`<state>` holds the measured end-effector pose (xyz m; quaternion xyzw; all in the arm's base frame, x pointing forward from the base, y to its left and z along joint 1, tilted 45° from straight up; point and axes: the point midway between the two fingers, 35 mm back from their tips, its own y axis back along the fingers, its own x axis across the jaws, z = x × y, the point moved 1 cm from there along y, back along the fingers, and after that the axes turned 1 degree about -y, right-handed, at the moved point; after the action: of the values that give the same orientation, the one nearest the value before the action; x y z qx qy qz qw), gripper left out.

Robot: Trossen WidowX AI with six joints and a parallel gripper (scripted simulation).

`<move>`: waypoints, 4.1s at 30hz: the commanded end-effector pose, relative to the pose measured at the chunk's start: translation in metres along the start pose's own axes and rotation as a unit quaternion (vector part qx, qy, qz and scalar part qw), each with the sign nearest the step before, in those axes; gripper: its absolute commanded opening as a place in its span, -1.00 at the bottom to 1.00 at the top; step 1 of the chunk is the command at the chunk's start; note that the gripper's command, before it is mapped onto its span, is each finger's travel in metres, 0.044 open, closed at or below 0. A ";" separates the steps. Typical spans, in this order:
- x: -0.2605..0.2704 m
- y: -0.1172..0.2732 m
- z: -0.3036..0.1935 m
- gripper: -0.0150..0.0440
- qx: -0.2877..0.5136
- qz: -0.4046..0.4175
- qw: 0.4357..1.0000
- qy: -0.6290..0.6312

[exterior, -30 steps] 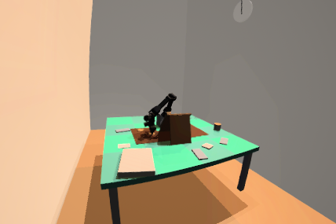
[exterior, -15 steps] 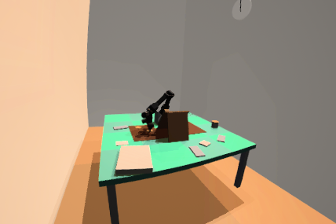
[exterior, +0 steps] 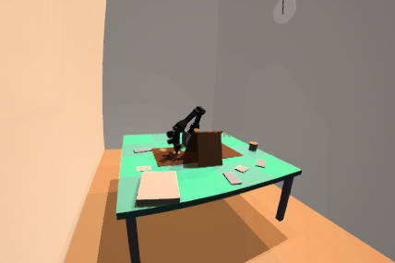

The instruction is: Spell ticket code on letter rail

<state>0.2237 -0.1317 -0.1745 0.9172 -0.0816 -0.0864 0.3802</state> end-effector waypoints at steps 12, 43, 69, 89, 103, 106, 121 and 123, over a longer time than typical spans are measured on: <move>0.000 0.010 -0.001 -0.49 -0.002 -0.001 1.000 0.003; 0.031 0.083 0.003 -0.49 -0.139 0.049 0.987 0.061; 0.067 0.191 -0.026 -0.49 -0.326 0.139 0.926 0.127; 0.075 0.232 -0.114 -0.49 -0.366 0.203 0.889 0.187; 0.092 0.241 -0.179 -0.49 -0.381 0.227 0.841 0.309; 0.093 0.241 -0.192 -0.49 -0.380 0.231 0.833 0.330; 0.080 0.223 -0.305 -0.49 -0.350 0.270 0.752 0.489; 0.075 0.220 -0.321 -0.49 -0.345 0.274 0.737 0.513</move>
<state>0.3505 -0.1036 0.1870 0.5803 -0.0984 0.4437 0.6758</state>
